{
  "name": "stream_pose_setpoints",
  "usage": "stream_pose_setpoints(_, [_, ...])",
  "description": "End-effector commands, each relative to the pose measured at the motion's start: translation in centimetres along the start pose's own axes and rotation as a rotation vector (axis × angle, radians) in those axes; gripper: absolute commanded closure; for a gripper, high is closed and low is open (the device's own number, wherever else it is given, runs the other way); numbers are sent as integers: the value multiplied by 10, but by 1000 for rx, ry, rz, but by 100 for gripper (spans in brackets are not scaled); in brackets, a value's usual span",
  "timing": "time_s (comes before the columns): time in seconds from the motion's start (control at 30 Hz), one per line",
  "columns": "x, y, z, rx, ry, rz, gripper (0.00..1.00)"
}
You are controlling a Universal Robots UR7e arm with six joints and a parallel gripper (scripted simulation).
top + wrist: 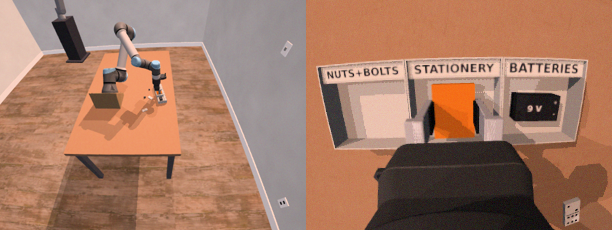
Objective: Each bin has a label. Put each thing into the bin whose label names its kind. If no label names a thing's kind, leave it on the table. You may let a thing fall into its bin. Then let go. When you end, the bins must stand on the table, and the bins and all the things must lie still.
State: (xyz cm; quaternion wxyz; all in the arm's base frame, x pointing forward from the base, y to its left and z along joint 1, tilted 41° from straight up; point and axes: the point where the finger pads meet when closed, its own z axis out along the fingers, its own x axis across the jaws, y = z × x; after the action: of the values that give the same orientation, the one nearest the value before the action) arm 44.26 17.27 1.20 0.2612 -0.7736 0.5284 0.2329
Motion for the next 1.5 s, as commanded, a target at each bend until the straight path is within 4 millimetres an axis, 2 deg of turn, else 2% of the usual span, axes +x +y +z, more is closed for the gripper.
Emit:
stream_pose_setpoints(0.0, [1,0,6,1,1,0,30])
stream_pose_setpoints(0.5, [2,1,6,1,1,0,30])
stream_pose_setpoints(0.53, [2,1,6,1,1,0,13])
stream_pose_setpoints(1.1, [2,1,6,1,1,0,13])
stream_pose_setpoints(1.47, [2,1,-6,1,1,0,13])
